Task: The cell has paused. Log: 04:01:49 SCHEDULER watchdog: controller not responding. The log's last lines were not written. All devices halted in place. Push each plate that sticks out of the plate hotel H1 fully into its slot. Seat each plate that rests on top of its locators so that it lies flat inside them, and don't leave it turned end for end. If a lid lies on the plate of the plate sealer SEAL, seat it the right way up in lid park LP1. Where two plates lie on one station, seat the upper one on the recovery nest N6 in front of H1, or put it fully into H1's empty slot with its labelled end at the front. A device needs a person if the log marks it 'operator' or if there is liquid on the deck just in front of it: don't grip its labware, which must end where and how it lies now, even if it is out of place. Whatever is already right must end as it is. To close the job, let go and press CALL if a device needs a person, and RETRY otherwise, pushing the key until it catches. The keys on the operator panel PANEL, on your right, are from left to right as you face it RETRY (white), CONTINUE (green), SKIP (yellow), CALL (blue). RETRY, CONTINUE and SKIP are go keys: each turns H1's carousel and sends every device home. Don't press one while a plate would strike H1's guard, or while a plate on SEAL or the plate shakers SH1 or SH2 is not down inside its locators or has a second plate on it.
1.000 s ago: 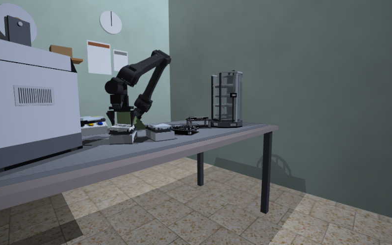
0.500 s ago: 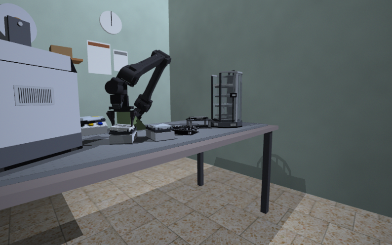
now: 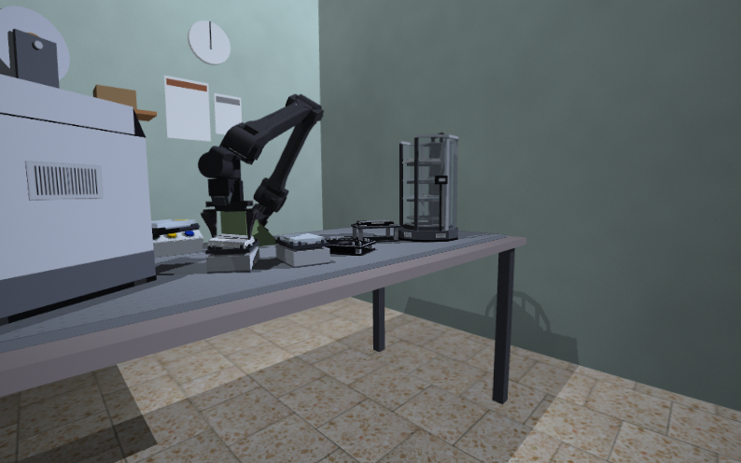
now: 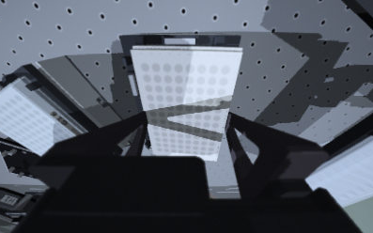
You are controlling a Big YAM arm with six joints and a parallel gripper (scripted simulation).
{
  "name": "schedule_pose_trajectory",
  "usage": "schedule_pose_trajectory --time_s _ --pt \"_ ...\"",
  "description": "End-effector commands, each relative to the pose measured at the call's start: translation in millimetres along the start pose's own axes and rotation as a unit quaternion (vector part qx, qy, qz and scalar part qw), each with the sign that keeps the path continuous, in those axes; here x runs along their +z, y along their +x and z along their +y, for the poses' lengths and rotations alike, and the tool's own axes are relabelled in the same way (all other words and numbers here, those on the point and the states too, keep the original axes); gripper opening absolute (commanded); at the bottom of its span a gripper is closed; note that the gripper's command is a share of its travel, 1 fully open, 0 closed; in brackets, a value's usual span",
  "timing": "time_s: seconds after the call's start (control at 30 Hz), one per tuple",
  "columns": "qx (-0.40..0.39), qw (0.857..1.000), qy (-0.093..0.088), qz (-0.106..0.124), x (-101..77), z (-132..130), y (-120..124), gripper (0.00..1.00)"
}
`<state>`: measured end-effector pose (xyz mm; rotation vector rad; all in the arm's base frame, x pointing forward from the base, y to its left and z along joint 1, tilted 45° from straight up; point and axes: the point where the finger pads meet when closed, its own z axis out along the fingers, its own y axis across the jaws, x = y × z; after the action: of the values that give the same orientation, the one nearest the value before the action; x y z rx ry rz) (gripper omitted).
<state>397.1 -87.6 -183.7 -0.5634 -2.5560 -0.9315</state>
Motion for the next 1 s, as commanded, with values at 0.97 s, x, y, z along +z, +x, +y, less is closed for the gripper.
schedule_pose_trajectory --time_s 0.97 --pt "-0.014 1.0 0.006 0.001 -0.9 8.2 -15.6 0.82"
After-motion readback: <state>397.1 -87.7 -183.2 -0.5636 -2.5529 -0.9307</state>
